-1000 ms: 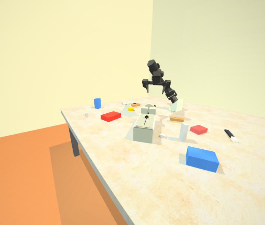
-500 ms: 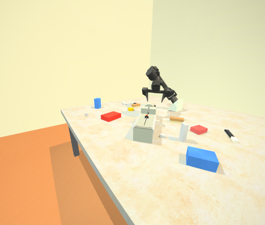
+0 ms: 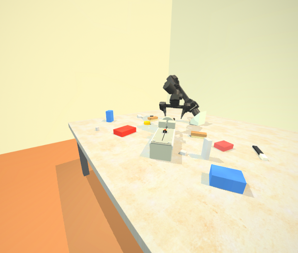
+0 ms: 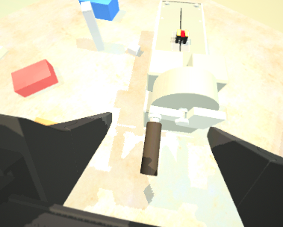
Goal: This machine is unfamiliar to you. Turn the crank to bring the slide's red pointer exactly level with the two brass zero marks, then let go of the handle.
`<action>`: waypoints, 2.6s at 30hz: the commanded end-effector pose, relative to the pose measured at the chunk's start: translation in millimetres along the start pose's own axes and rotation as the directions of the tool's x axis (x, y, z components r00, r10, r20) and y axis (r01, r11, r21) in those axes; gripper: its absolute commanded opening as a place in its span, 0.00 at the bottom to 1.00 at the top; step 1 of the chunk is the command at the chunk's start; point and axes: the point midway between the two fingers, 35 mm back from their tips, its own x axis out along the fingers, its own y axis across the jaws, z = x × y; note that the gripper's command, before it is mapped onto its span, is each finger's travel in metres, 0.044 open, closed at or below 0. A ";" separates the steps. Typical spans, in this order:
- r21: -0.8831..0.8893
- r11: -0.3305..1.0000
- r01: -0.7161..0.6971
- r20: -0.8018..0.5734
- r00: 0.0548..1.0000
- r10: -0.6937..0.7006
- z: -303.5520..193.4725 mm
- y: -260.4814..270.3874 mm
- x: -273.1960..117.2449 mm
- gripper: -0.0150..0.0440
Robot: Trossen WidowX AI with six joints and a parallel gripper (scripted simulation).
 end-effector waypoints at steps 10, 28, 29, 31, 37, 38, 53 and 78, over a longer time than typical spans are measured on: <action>-0.006 1.000 -0.008 -0.004 1.000 0.008 -17.5 2.8 16.0 1.00; -0.007 1.000 -0.006 -0.004 1.000 0.006 -31.1 3.1 27.2 0.78; -0.007 1.000 -0.006 -0.004 1.000 0.006 -31.1 3.1 27.2 0.73; -0.007 1.000 -0.006 -0.004 1.000 0.006 -31.1 3.1 27.2 0.64; -0.007 1.000 -0.006 -0.004 1.000 0.006 -31.1 3.1 27.2 0.38; -0.007 1.000 -0.006 -0.004 1.000 0.006 -31.1 3.1 27.2 0.33; -0.007 1.000 -0.006 -0.004 1.000 0.006 -32.1 3.2 27.8 0.25; -0.007 1.000 -0.006 -0.005 1.000 0.006 -41.6 2.1 37.7 0.25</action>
